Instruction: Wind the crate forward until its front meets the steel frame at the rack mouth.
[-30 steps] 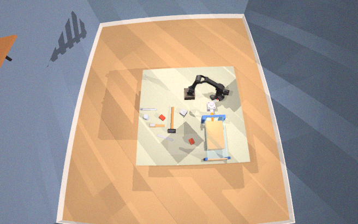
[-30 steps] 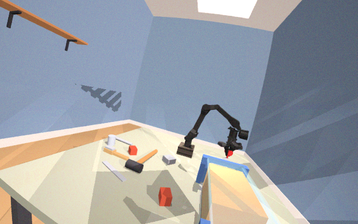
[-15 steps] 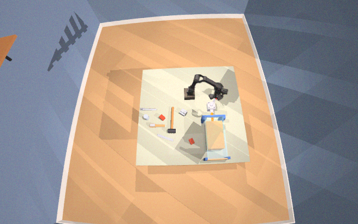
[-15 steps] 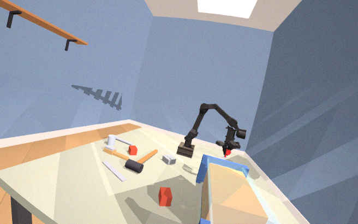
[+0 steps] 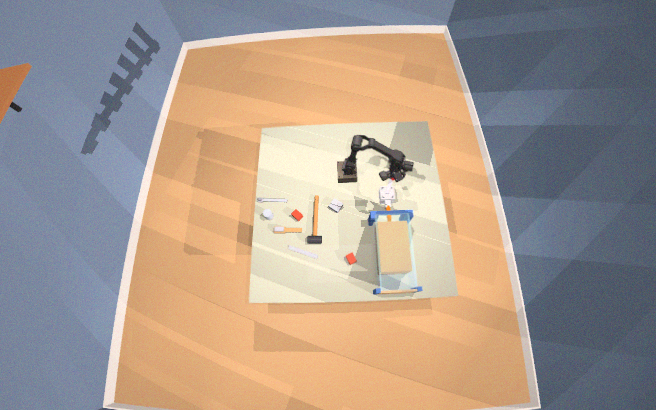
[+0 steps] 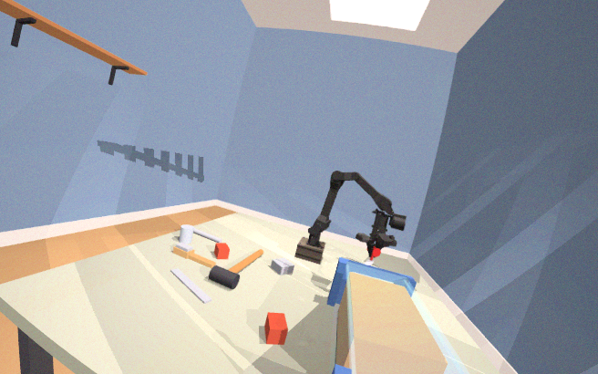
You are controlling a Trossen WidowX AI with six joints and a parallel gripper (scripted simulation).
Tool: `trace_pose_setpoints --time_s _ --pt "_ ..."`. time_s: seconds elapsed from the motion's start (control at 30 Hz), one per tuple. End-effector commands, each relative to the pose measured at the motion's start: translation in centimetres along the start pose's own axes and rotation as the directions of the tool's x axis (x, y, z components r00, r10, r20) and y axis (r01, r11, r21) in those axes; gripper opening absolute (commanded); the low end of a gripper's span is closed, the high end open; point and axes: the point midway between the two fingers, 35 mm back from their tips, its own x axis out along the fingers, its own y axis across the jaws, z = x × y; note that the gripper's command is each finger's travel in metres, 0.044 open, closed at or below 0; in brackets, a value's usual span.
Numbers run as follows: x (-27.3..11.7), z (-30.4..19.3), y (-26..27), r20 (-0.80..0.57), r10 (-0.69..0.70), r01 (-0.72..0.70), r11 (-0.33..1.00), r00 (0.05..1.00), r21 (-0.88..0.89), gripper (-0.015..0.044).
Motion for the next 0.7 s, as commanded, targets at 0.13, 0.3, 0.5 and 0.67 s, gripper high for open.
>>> trace_pose_setpoints --time_s 0.13,0.3,0.5,0.67 --pt "0.1 -1.2 -1.5 -0.023 -0.021 0.021 1.000 1.000 0.004 0.0000" --pt "0.1 -1.5 -2.1 -0.023 -0.022 0.022 1.000 1.000 0.004 0.0000" --pt "0.1 -1.8 -2.8 -0.023 -0.022 0.022 1.000 0.999 0.004 0.0000" --pt "0.1 -2.0 -3.4 -0.023 -0.023 0.023 1.000 0.999 0.004 0.0000"
